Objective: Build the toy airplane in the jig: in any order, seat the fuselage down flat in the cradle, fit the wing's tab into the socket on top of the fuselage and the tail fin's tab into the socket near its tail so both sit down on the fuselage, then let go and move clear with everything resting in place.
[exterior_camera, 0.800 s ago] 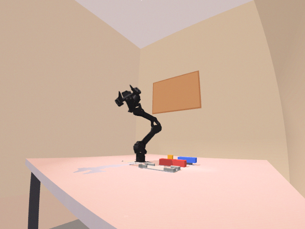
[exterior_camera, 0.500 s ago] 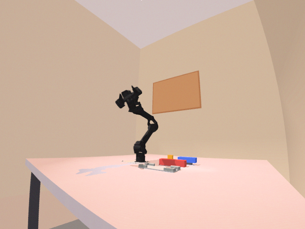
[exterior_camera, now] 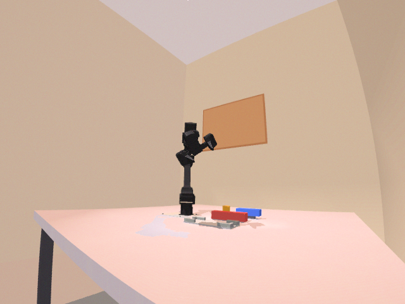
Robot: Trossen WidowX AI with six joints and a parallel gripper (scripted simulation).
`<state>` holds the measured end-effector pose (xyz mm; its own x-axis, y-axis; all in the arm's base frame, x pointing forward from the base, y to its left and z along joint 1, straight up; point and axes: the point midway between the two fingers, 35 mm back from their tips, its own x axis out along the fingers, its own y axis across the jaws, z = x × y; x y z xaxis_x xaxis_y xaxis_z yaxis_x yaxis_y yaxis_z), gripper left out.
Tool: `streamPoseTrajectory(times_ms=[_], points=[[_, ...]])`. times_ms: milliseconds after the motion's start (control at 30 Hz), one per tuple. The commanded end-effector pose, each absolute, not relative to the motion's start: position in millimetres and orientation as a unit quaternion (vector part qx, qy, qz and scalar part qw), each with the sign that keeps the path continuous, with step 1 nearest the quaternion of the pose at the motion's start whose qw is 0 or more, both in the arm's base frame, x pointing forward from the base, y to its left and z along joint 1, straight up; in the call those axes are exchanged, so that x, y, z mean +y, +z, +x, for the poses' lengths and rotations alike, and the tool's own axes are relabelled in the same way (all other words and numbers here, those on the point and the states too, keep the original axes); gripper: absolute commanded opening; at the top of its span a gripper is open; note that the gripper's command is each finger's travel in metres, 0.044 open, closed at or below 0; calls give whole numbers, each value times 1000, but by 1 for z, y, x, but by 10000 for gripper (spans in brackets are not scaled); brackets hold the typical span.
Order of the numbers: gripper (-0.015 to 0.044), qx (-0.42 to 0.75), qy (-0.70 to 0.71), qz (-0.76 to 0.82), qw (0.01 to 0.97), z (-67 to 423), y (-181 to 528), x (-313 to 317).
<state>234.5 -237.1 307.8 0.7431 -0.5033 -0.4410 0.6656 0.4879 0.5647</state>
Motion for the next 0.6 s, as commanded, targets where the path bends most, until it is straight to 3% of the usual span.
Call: streamPoseTrajectory(times_ms=[0, 267, 467, 567], points=[[440, 248, -292, 354, 853, 272, 265, -191], [440, 497, -169, 225, 821, 295, 201, -94], [440, 666, -38, 52, 743, 275, 167, -17], [440, 698, -5, 5, 716, 267, 162, -1]])
